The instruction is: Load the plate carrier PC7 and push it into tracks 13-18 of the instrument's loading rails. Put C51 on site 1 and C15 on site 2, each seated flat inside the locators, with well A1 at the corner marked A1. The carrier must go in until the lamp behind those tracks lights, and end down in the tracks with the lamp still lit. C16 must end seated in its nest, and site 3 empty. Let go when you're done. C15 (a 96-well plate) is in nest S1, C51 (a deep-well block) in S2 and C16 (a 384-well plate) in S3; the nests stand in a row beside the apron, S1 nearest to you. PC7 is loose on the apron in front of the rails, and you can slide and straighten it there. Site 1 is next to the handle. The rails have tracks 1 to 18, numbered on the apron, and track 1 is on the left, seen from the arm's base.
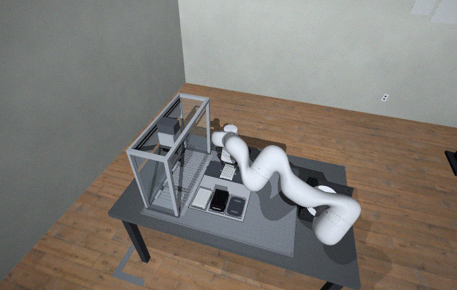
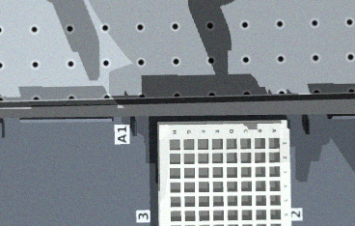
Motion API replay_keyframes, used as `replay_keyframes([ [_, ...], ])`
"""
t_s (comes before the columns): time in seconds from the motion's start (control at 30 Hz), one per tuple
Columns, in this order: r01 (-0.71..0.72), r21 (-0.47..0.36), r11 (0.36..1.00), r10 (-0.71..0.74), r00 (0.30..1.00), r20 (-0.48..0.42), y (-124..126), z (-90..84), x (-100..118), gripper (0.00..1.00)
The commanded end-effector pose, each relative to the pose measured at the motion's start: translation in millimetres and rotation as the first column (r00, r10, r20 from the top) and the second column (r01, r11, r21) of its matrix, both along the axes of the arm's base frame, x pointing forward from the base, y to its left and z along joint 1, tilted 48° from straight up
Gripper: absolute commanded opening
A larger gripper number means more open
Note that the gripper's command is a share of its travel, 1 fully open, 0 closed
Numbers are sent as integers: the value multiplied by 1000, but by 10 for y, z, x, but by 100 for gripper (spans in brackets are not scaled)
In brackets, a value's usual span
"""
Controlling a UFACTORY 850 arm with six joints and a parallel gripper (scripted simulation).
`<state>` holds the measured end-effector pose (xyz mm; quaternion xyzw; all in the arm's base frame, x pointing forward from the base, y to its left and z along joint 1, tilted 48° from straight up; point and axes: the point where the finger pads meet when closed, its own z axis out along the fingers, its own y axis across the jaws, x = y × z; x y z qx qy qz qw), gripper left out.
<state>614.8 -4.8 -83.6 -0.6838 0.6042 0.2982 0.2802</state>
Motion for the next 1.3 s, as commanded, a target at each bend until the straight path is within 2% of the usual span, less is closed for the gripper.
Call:
replay_keyframes([
  [0.0,1,-1,1000,-1,1000,2,-80,71,15,100],
  [1.03,1,-1,1000,-1,1000,2,-412,368,45,100],
  [1.27,1,-1,1000,-1,1000,2,-412,368,45,100],
])
